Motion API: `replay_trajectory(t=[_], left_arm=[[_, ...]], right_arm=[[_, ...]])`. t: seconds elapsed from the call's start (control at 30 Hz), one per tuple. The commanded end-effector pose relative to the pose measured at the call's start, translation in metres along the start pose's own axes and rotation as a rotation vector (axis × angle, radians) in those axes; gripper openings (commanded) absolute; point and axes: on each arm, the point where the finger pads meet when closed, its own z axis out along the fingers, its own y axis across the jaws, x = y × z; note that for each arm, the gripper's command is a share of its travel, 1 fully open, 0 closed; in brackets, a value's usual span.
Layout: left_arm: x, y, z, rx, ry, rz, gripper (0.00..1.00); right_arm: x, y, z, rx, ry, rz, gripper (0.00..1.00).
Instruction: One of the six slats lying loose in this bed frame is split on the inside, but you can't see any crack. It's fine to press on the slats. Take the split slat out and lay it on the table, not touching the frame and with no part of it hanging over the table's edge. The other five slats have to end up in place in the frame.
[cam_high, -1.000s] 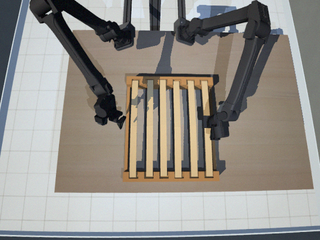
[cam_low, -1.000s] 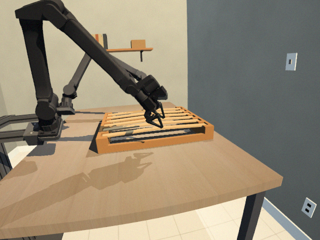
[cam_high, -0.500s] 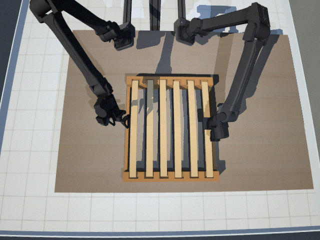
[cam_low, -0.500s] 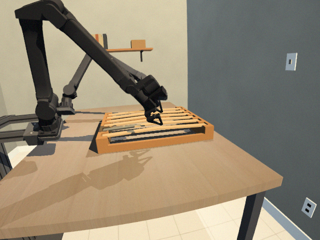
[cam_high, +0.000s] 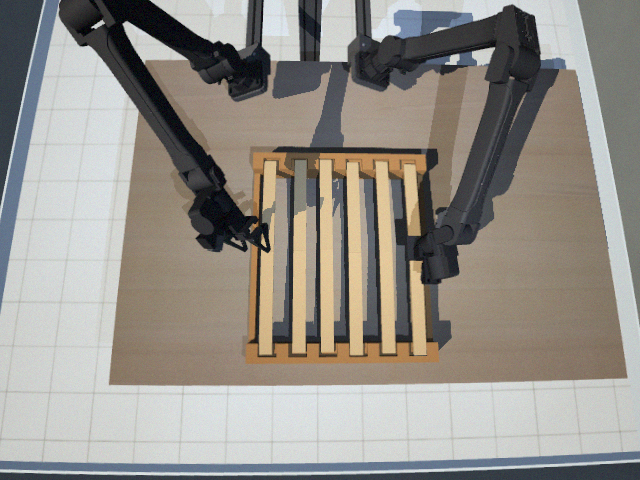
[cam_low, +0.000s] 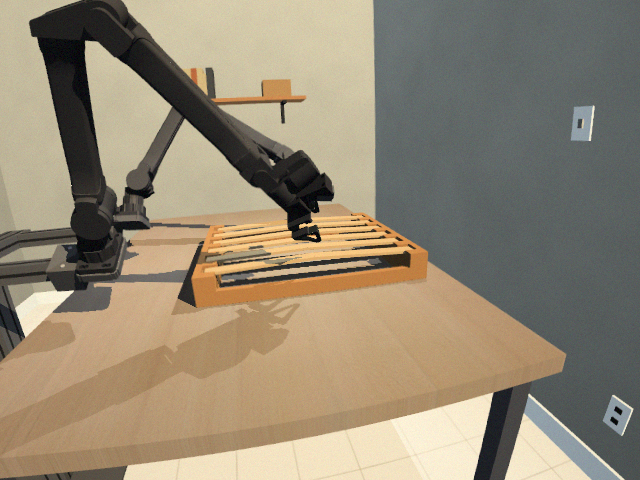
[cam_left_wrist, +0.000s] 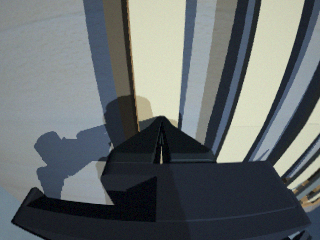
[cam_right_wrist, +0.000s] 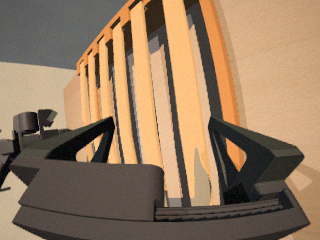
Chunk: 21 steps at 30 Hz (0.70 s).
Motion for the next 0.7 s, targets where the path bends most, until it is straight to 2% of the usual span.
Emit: replay_trajectory(t=[0.0, 0.2, 0.27, 0.37, 0.53, 0.6, 0.67], left_arm=[[-0.03, 0.011, -0.012, -0.009, -0.062, -0.045, 0.0], [-0.031, 0.013, -0.029, -0.011, -0.065, -0.047, 0.0], [-0.035, 0.012, -0.052, -0.012, -0.092, -0.044, 0.0], [-0.034, 0.01, -0.069, -0.01, -0.094, -0.042, 0.0], [-0.032, 0.01, -0.084, -0.009, -0.094, -0.042, 0.0], [-0.028, 0.006, -0.082, -0.007, -0.085, -0.044, 0.0], [-0.023, -0.009, -0.065, -0.005, -0.061, -0.043, 0.0]], right_arm=[[-0.029, 0.034, -0.012, -0.116, -0.037, 0.039, 1.0], [-0.025, 0.054, -0.015, -0.232, -0.001, 0.085, 1.0], [-0.024, 0.061, -0.017, -0.271, 0.012, 0.1, 1.0], [-0.021, 0.07, -0.02, -0.327, 0.037, 0.123, 1.0], [-0.017, 0.079, -0.023, -0.382, 0.065, 0.146, 1.0], [-0.015, 0.085, -0.026, -0.417, 0.084, 0.159, 1.0], [-0.012, 0.089, -0.028, -0.441, 0.105, 0.171, 1.0]])
